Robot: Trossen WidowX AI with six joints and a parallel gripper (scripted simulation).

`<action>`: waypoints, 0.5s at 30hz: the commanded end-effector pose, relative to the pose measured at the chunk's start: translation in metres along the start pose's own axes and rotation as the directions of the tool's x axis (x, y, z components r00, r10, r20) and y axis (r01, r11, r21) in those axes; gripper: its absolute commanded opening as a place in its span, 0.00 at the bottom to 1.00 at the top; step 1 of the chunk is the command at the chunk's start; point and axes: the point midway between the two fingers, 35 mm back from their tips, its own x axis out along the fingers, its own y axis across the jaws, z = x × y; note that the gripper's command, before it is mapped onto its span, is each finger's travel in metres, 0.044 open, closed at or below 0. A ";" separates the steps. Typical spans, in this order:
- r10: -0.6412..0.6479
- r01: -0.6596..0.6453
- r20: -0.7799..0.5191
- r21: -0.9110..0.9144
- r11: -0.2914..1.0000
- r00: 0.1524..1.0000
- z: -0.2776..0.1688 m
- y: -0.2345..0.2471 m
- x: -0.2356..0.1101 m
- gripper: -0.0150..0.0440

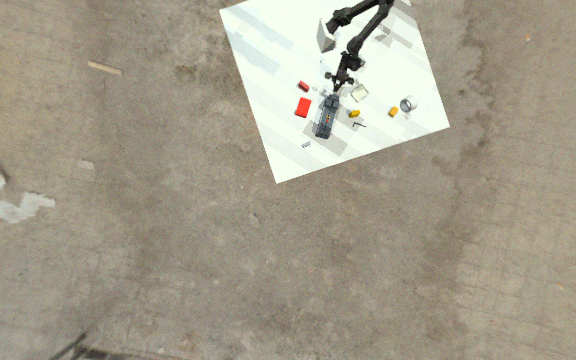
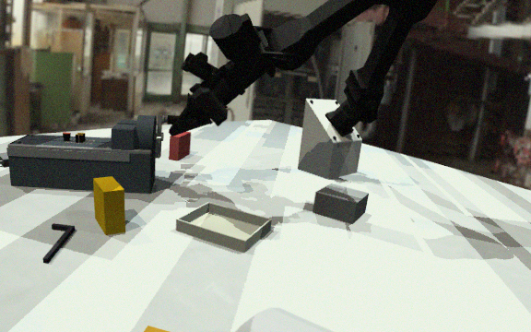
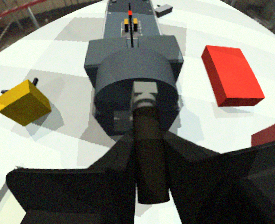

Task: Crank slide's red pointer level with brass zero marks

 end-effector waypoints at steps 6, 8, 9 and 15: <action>-0.023 0.023 0.001 0.009 1.000 1.000 -0.001 -0.010 0.001 0.25; -0.023 0.023 0.001 0.009 1.000 1.000 -0.001 -0.010 0.001 0.25; -0.023 0.023 0.001 0.009 1.000 1.000 -0.001 -0.010 0.001 0.25; -0.023 0.023 0.001 0.009 1.000 1.000 -0.002 -0.010 0.001 0.25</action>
